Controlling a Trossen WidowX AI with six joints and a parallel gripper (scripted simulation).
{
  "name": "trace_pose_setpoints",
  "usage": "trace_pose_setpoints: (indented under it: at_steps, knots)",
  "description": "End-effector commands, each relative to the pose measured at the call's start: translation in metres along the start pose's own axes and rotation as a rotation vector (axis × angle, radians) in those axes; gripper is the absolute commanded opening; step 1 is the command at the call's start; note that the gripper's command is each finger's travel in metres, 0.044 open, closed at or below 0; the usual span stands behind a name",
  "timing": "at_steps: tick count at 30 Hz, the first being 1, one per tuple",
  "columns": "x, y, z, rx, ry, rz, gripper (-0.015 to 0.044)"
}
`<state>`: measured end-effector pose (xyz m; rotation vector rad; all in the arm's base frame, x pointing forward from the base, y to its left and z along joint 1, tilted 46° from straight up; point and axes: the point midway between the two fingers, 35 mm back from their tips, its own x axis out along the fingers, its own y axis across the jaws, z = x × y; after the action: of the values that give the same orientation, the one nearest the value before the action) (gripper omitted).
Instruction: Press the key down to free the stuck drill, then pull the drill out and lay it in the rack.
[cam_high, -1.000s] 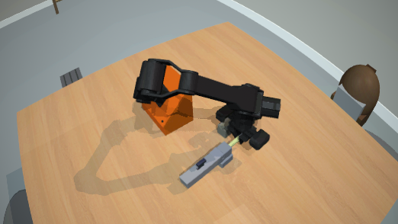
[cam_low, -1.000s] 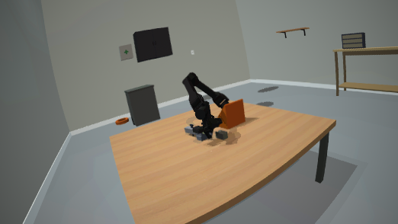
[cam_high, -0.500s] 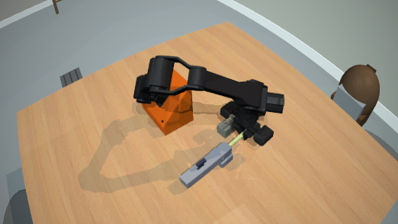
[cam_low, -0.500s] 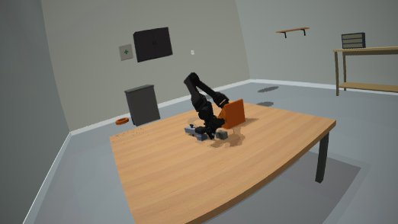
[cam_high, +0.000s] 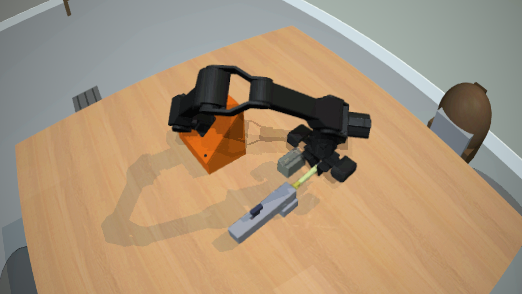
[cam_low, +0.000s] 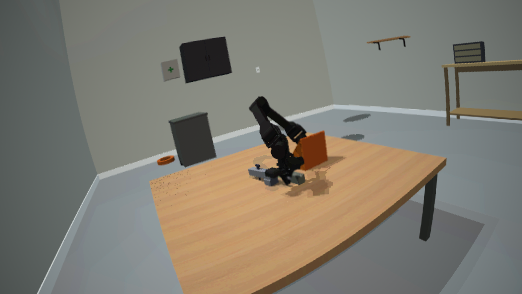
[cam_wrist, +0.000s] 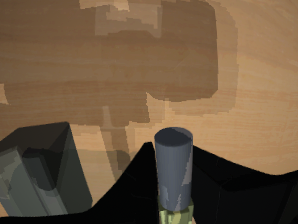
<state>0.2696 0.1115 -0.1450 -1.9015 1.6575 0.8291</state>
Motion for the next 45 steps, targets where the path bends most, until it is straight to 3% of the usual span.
trace_pose_setpoints:
  at_steps: [1,45]
  knots:
    - [0.002,0.002,0.006,0.0,0.003,0.008,0.0]
    - [-0.02,0.001,0.02,0.0,0.0,0.008,0.0]
